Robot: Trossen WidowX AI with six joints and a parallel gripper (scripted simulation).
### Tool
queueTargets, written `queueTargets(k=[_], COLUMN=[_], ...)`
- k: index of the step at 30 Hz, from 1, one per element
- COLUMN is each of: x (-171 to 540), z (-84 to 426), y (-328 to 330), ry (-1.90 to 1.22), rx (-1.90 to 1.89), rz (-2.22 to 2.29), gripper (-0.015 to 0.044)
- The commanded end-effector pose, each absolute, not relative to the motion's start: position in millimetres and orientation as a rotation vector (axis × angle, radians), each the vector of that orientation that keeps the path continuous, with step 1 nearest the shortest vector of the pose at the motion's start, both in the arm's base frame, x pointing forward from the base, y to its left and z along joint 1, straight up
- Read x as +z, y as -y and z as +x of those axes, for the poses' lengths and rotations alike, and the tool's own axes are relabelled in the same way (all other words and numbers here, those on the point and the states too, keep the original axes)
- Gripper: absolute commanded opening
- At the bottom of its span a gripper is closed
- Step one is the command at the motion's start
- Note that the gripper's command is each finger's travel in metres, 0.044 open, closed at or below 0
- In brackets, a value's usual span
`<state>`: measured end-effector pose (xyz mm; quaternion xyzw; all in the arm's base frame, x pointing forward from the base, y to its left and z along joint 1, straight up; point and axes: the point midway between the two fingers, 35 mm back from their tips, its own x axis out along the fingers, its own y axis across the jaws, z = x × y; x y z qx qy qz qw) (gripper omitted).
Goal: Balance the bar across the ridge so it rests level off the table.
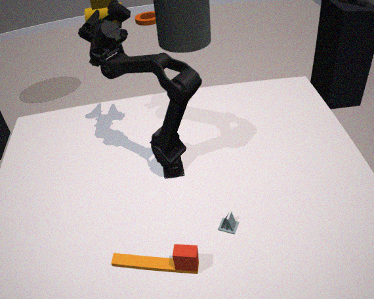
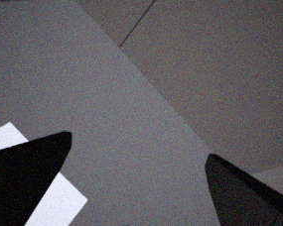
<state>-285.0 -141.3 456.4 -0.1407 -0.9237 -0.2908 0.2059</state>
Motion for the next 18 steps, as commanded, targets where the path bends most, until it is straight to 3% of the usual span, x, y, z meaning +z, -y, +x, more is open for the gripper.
queueTargets(k=[1,4,18], x=[456.4,456.0,445.2], z=[-284.9,-283.8,-260.2], y=[141.8,149.9,240.7], ry=[2.574,2.572,2.499], rx=[-0.811,-0.827,-1.028], rz=[-0.390,-0.353,0.058], gripper=[0.0374,0.0315,0.0315])
